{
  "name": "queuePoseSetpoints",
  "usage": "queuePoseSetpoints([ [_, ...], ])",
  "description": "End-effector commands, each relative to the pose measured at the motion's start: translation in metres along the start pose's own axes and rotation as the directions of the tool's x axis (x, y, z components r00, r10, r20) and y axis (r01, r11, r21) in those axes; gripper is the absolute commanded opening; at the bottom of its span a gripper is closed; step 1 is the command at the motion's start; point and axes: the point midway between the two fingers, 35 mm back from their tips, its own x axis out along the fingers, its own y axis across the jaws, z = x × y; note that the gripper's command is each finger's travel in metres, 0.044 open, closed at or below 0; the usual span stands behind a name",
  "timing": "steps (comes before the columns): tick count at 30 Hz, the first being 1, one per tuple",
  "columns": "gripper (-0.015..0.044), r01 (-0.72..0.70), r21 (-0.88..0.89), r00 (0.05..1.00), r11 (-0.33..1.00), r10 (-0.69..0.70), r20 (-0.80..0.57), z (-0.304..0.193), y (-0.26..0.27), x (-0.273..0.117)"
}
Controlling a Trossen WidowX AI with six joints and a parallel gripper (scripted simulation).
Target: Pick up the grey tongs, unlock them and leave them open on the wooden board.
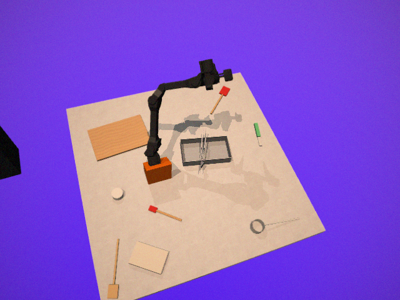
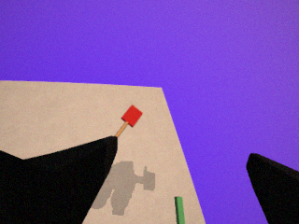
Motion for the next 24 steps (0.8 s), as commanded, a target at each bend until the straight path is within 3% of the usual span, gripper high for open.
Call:
queuePoseSetpoints([
  [1,0.0426,0.006,-0.003,1.0,1.0,-0.006,-0.001,-0.001,-0.001,0.001],
  [8,0.044,0.072,0.047,0.996,0.996,-0.07,-0.047,-0.046,-0.012,0.02],
  [14,0.044,0.1,0.092,0.977,0.991,-0.08,-0.196,-0.134,-0.004,0.047],
  [24,0.044,-0.038,0.165,0.837,0.985,0.122,-0.534,-0.284,0.079,0.067],
])
